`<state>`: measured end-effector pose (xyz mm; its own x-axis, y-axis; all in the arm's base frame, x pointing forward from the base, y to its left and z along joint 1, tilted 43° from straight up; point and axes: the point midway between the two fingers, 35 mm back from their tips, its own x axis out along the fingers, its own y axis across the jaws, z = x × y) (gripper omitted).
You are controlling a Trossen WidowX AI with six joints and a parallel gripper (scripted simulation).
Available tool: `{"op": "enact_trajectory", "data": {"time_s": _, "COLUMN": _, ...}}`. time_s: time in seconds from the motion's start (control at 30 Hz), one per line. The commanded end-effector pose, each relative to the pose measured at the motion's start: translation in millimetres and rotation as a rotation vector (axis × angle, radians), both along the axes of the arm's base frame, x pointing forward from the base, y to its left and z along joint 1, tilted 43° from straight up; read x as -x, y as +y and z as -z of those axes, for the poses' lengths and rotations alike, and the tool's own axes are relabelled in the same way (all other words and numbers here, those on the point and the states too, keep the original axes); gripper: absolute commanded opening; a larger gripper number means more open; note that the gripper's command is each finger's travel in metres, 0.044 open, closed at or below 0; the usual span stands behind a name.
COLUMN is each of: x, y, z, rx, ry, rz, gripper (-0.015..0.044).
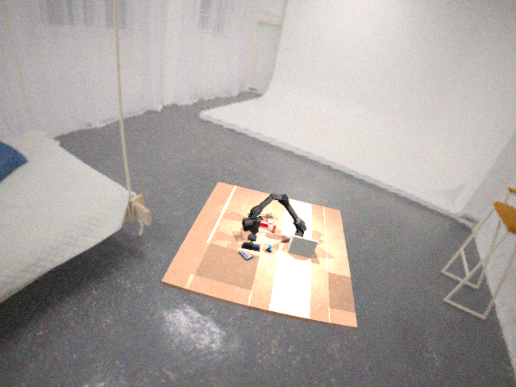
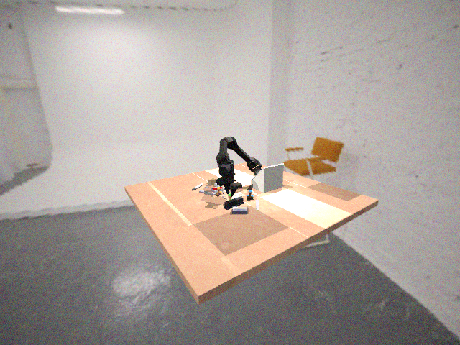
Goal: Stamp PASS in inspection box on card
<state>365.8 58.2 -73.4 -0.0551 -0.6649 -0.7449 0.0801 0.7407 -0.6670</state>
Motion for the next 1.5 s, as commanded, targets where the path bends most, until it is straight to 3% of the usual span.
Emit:
{"op": "enact_trajectory", "data": {"time_s": 0.0, "x": 1, "y": -4, "z": 4, "rx": 0.003, "ry": 0.003, "rz": -0.006, "gripper": 0.0221}}
{"op": "enact_trajectory", "data": {"time_s": 1.47, "x": 4, "y": -24, "z": 24, "rx": 0.006, "ry": 0.003, "rz": -0.005, "gripper": 0.0221}}
